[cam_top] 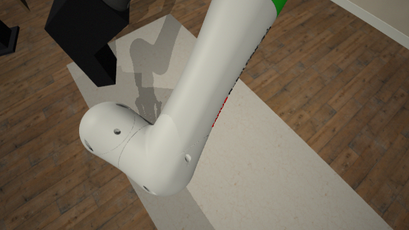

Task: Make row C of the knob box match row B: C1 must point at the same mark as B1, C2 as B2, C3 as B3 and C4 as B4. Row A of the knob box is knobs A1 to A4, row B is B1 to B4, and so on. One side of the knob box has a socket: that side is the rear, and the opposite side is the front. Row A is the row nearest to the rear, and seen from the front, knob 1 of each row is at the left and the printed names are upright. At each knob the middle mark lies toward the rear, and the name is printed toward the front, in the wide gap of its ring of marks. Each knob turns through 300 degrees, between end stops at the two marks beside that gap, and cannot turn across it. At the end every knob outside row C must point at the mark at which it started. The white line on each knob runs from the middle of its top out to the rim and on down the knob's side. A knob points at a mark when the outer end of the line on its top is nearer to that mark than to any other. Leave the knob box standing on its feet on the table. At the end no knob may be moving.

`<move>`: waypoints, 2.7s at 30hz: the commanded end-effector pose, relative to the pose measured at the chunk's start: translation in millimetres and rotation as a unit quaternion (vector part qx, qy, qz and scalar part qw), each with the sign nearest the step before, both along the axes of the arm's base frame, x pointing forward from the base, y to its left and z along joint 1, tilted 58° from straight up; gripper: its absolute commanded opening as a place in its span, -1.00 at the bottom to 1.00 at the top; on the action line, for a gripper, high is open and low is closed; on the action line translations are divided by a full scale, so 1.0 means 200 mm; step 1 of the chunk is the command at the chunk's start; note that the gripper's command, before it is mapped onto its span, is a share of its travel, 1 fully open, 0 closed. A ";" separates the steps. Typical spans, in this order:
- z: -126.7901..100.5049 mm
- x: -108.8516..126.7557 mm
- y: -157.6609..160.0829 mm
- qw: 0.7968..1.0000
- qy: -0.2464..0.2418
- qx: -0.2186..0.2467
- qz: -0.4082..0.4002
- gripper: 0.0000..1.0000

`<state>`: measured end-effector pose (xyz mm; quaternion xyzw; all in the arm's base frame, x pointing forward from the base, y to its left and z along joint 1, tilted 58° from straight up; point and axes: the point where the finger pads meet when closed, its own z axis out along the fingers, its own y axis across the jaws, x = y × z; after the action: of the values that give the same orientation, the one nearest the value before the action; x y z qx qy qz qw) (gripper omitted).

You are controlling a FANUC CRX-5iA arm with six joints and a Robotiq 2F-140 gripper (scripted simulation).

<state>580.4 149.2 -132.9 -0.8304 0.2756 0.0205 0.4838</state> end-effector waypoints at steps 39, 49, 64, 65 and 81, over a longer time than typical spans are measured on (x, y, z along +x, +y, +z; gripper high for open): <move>0.00 0.00 0.00 0.914 0.332 0.094 -0.216 -0.90; 0.00 0.00 0.00 0.861 0.414 0.118 -0.270 -0.90; 0.00 0.00 0.00 0.788 0.502 0.143 -0.327 -0.90; 0.00 0.00 0.00 0.783 0.507 0.144 -0.331 -0.90; 0.00 0.00 0.00 0.735 0.552 0.157 -0.360 -0.90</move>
<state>580.5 149.1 -132.9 -0.4297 0.7622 0.3404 0.3443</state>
